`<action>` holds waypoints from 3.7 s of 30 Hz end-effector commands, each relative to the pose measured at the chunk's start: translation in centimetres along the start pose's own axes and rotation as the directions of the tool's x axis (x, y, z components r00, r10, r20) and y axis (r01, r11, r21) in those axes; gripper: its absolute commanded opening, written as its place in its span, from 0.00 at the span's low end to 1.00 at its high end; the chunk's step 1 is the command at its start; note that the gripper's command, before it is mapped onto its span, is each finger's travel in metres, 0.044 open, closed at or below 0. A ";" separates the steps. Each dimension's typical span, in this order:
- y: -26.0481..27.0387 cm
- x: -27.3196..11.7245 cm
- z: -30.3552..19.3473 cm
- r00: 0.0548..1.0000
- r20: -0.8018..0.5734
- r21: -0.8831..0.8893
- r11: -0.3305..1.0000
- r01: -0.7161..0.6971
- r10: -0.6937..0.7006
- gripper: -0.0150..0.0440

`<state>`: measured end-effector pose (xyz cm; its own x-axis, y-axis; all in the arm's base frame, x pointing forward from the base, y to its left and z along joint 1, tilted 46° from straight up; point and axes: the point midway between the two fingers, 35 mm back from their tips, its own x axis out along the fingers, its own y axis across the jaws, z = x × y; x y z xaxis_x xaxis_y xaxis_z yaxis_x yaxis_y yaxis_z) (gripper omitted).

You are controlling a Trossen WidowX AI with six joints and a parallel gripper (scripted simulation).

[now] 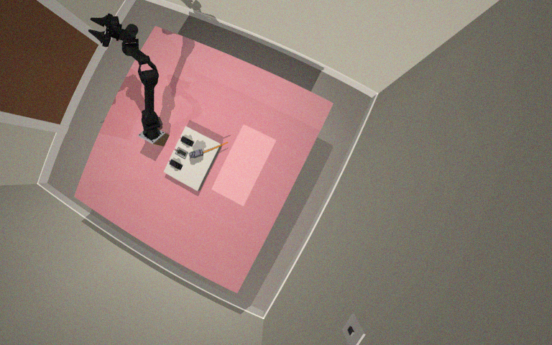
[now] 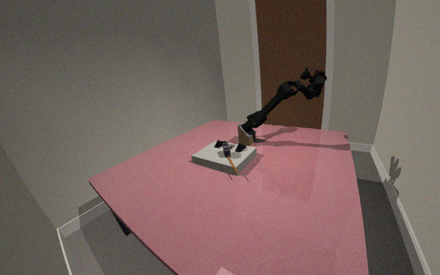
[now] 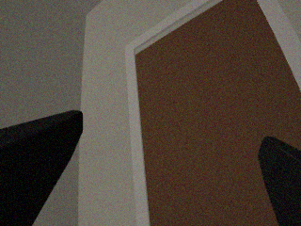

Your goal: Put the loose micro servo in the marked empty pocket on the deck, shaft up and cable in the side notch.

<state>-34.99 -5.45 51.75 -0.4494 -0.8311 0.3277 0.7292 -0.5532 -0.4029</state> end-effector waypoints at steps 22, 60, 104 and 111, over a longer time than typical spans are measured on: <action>-6.0 -6.9 -0.9 0.962 -0.105 0.067 0.963 0.259 -0.252 1.00; -13.1 -26.9 1.0 0.601 -0.236 0.093 0.598 0.796 -0.764 1.00; -6.8 -51.3 7.6 -0.098 -0.209 0.133 -0.128 0.983 -0.973 1.00; -4.7 -54.0 9.0 -0.194 -0.186 0.138 -0.221 0.965 -0.963 1.00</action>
<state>-11.05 42.04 43.90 -0.7408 0.6491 0.1729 -0.5008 -0.7053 0.5018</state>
